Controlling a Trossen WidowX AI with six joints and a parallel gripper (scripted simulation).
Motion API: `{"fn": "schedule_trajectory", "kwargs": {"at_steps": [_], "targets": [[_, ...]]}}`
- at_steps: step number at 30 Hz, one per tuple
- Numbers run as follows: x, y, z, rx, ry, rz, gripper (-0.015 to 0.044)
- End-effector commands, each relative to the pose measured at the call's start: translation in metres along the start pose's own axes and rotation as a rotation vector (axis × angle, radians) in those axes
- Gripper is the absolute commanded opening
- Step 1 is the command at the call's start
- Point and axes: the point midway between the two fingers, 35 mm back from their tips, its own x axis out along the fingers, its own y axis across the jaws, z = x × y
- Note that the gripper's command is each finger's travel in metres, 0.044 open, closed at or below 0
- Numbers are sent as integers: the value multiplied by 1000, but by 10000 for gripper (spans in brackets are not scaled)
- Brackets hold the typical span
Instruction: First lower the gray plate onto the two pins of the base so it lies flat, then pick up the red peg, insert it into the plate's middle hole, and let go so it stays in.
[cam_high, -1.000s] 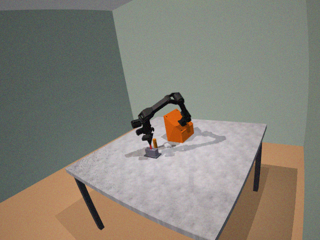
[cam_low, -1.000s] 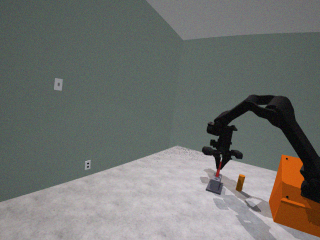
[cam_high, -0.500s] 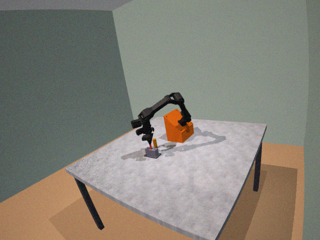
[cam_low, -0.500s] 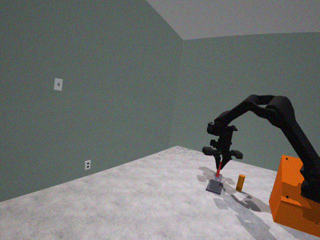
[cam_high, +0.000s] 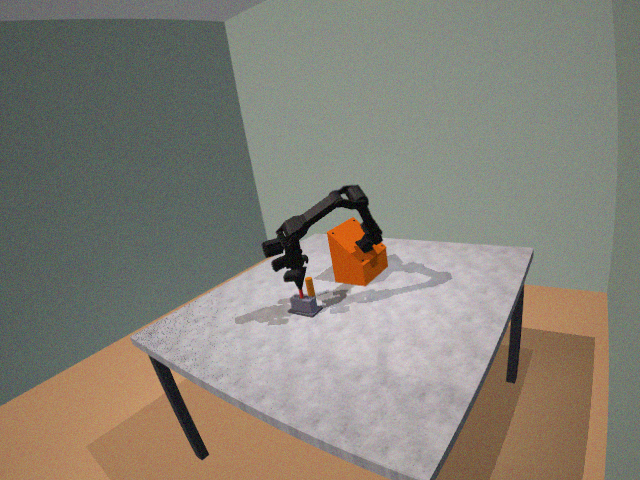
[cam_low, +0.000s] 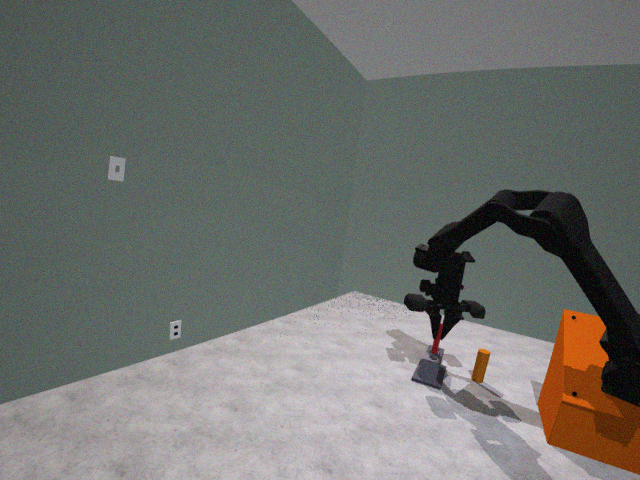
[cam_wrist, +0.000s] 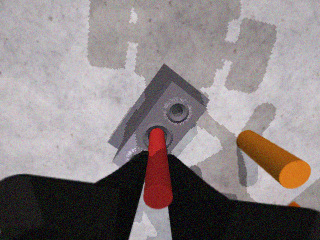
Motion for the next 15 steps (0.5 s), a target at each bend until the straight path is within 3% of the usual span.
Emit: {"fn": "schedule_trajectory", "kwargs": {"at_steps": [1, 7, 12, 15], "targets": [[0, 0, 0, 0, 0, 0, 0], [0, 0, 0, 0, 0, 0, 0], [0, 0, 0, 0, 0, 0, 131], [0, 0, 0, 0, 0, 0, 150]]}}
